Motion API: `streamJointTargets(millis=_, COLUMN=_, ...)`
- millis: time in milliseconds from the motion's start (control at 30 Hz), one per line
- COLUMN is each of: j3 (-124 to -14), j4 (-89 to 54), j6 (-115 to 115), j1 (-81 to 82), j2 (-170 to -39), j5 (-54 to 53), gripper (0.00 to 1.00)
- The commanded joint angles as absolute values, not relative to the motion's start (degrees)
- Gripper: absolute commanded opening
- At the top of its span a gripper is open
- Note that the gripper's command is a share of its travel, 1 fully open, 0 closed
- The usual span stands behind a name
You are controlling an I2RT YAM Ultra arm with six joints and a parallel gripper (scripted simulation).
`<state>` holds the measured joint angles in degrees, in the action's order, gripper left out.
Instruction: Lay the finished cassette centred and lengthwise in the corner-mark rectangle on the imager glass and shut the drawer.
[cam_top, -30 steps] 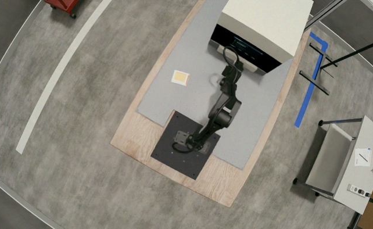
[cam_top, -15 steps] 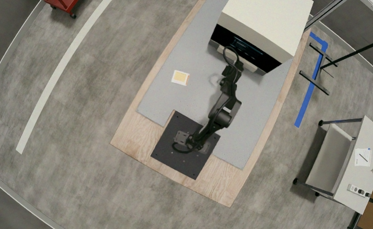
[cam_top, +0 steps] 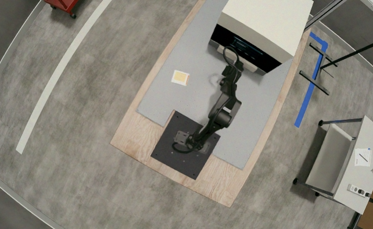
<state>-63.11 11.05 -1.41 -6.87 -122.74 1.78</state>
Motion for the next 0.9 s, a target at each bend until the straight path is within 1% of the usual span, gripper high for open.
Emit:
streamJointTargets(millis=0, j3=-65.0, j4=10.7, j6=-1.9, j1=-6.9, j2=-120.9, j5=1.3, gripper=0.35)
streamJointTargets(millis=300, j3=-65.0, j4=10.7, j6=-1.9, j1=-6.9, j2=-120.9, j5=1.3, gripper=0.35)
streamJointTargets(millis=367, j3=-65.5, j4=11.5, j6=-1.9, j1=-7.0, j2=-123.4, j5=1.3, gripper=0.35)
streamJointTargets(millis=867, j3=-68.3, j4=13.0, j6=-2.0, j1=-7.3, j2=-127.2, j5=1.2, gripper=0.35)
